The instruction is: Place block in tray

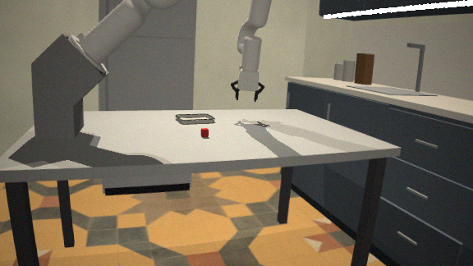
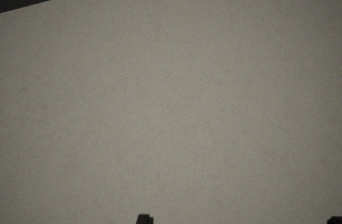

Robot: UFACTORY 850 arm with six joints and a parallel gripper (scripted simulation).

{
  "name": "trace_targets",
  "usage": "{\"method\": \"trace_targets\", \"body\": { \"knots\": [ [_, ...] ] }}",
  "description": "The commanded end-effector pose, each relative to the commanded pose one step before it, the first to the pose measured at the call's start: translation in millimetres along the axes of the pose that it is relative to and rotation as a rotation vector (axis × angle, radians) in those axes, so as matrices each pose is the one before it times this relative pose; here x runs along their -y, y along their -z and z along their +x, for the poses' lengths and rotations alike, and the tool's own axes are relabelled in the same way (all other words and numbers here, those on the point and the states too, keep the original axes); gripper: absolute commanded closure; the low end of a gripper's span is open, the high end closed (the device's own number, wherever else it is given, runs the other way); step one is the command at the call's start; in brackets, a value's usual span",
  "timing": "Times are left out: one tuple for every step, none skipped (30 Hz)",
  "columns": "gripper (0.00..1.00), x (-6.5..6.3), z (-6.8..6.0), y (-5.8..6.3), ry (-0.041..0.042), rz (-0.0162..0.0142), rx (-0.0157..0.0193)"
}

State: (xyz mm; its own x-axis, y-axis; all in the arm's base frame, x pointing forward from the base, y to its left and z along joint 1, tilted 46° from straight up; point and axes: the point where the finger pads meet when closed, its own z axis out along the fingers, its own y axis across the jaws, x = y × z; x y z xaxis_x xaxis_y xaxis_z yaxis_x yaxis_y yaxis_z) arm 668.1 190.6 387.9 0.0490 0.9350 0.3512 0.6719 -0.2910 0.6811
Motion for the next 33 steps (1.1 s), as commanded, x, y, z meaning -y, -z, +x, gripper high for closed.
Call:
{"method": "trace_targets", "body": {
  "knots": [
    [0.00,-0.68,0.54,0.45,0.00015,-0.00122,-0.00085],
    [0.00,0.00,0.00,0.00,0.00000,0.00000,0.00000],
    [0.00,0.00,0.00,0.00,0.00000,0.00000,0.00000],
    [0.00,0.00,0.00,0.00,0.00000,0.00000,0.00000],
    [0.00,0.00,0.00,0.00,0.00000,0.00000,0.00000],
    [0.00,0.00,0.00,0.00,0.00000,0.00000,0.00000],
    [0.00,0.00,0.00,0.00,0.00000,0.00000,0.00000],
    [0.00,0.00,0.00,0.00,0.00000,0.00000,0.00000],
    [0.00,0.00,0.00,0.00,0.00000,0.00000,0.00000],
    [0.00,0.00,0.00,0.00,0.00000,0.00000,0.00000],
    [0.00,0.00,0.00,0.00,0.00000,0.00000,0.00000],
    [0.00,0.00,0.00,0.00,0.00000,0.00000,0.00000],
    [0.00,0.00,0.00,0.00,0.00000,0.00000,0.00000],
    [0.00,0.00,0.00,0.00,0.00000,0.00000,0.00000],
    [0.00,0.00,0.00,0.00,0.00000,0.00000,0.00000],
    [0.00,0.00,0.00,0.00,0.00000,0.00000,0.00000],
    [0.00,0.00,0.00,0.00,0.00000,0.00000,0.00000],
    [0.53,0.06,-0.16,0.02,-0.00044,-0.00008,0.00011],
    [0.53,0.39,-1.03,0.16,-0.00287,-0.00051,0.00067],
    [0.53,0.98,-2.58,0.41,-0.00718,-0.00127,0.00165],
    [0.53,1.75,-4.59,0.74,-0.01284,-0.00225,0.00285],
    [0.53,2.63,-6.87,1.16,-0.01935,-0.00334,0.00404],
    [0.53,3.55,-9.25,1.66,-0.02628,-0.00441,0.00499],
    [0.53,4.45,-11.56,2.24,-0.03326,-0.00533,0.00552],
    [0.53,5.78,-15.45,2.89,-0.04531,-0.00678,0.00742],
    [0.53,0.00,0.00,0.00,0.00000,0.00000,0.00000],
    [0.53,0.00,0.00,0.00,0.00000,0.00000,0.00000],
    [0.53,0.00,0.00,0.00,0.00000,0.00000,0.00000],
    [0.53,7.98,-23.75,3.82,-0.07049,-0.01073,0.01386],
    [0.53,0.00,0.00,0.00,0.00000,0.00000,0.00000],
    [0.53,0.00,0.00,0.00,0.00000,0.00000,0.00000],
    [0.53,0.00,0.00,0.00,0.00000,0.00000,0.00000],
    [0.53,0.00,0.00,0.00,0.00000,0.00000,0.00000]
  ]
}}
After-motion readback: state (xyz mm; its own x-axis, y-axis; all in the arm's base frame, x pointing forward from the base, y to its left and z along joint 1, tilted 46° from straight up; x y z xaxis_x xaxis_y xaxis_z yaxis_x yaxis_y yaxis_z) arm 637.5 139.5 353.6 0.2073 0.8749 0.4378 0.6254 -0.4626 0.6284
